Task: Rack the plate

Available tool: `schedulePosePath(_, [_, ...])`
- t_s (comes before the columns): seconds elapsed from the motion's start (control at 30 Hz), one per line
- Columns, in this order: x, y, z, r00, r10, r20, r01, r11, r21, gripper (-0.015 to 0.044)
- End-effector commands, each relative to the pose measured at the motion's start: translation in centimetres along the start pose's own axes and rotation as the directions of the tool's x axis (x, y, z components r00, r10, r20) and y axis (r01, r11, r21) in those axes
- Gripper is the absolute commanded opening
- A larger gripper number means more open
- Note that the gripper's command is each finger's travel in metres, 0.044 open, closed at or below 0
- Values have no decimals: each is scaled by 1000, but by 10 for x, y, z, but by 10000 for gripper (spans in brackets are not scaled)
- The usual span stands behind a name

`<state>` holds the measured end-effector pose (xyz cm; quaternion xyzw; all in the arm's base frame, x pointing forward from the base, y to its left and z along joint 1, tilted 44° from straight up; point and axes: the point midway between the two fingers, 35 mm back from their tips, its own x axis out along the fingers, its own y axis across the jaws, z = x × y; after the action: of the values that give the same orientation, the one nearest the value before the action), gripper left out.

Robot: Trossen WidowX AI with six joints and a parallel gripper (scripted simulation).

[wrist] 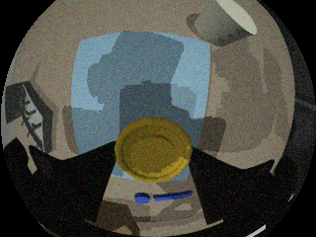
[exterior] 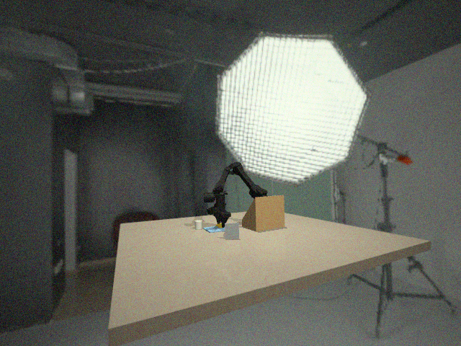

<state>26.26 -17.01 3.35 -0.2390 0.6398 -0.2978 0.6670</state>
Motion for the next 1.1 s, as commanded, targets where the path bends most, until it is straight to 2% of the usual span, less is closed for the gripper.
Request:
schedulePosePath(0.0, [0, 1, 0, 1000, 2, 1, -2, 1000, -4, 292])
schedulePosePath(0.03, [0, 1, 0, 1000, 2, 1, -2, 1000, -4, 285])
schedulePosePath(0.13, [-3, 1, 1, 1000, 4, 1, -4, 1000, -4, 207])
schedulePosePath(0.4, [-41, 6, 12, 1000, 22, 1, -22, 1000, -2, 0])
schedulePosePath(1.07, [-144, 14, 17, 1000, 23, -2, -23, 1000, -4, 0])
